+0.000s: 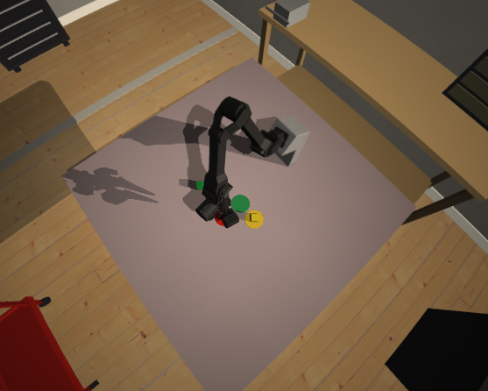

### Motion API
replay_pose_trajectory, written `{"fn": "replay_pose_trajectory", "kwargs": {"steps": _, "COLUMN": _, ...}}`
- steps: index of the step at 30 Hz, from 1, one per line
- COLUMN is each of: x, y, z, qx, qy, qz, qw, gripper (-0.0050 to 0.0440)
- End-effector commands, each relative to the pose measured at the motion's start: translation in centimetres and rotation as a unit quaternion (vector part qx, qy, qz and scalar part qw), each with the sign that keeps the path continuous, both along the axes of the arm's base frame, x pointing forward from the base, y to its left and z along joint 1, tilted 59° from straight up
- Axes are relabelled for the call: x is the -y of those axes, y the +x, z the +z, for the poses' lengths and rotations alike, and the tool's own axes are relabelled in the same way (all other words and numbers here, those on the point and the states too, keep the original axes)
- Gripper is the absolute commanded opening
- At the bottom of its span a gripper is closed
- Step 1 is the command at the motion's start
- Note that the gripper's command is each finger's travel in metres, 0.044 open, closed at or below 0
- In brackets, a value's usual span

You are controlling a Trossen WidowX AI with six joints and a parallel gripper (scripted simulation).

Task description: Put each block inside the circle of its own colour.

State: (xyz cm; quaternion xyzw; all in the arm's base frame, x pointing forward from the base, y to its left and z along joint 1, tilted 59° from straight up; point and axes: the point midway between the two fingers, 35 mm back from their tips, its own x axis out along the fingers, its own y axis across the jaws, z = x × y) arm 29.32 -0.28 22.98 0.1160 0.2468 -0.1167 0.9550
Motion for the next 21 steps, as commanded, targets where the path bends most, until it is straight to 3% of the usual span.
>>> {"fn": "replay_pose_trajectory", "kwargs": {"steps": 1, "x": -0.1, "y": -1.45, "z": 1.09, "qx": 0.009, "qy": 0.001, "qz": -0.003, "qw": 1.0, "gripper": 0.0195}}
{"fn": "replay_pose_trajectory", "kwargs": {"steps": 21, "x": -0.09, "y": -1.29, "z": 0.72, "qx": 0.003, "qy": -0.001, "qz": -0.001, "qw": 1.0, "gripper": 0.0195}}
